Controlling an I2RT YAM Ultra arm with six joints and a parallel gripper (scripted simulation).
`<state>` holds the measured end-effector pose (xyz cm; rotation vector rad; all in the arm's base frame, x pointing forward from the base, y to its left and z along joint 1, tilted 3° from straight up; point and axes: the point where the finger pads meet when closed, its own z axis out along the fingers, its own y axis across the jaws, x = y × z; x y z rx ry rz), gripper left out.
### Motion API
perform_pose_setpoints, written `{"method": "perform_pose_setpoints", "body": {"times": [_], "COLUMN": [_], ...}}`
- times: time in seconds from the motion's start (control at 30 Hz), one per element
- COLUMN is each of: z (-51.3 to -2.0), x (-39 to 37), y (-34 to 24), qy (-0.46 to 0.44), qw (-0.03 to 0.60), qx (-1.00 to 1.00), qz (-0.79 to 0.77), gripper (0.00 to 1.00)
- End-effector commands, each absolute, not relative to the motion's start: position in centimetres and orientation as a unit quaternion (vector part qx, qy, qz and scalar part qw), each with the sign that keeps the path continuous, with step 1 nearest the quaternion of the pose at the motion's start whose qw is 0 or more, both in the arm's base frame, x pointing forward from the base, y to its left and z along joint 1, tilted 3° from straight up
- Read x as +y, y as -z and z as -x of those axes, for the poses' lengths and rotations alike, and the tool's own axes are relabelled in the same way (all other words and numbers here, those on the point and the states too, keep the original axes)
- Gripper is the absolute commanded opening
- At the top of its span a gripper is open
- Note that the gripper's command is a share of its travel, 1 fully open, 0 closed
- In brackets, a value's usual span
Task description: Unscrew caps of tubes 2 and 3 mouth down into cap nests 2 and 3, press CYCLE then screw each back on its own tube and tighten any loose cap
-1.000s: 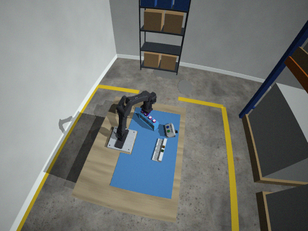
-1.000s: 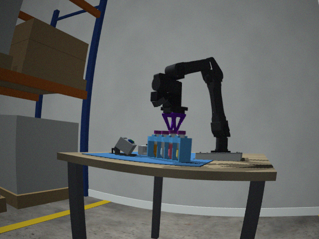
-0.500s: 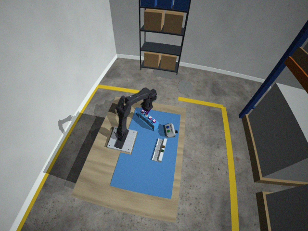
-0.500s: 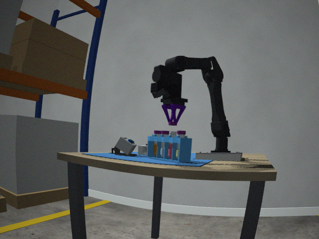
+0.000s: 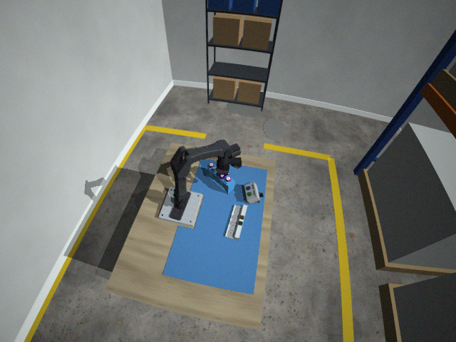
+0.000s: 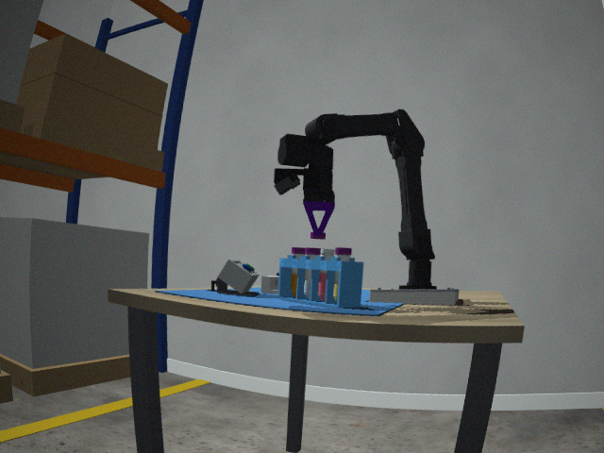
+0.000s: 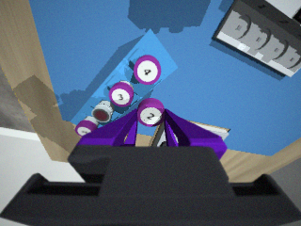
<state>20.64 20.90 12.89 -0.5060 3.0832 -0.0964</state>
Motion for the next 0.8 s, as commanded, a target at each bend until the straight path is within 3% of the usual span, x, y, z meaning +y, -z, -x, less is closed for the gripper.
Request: {"method": "perform_pose_setpoints", "body": {"times": [0.0,0.1,0.77], "z": [-21.0,-22.6,-31.8], "x": [20.7,18.7,6.8], "y": [-13.5,-13.6,-14.6], "qy": [0.023,0.021,0.023], "qw": [0.019,0.021,0.023], "qx": [0.996,1.0,0.999], "qz": [0.085,-0.008,-0.008], "gripper": [0.0,0.0,0.0]}}
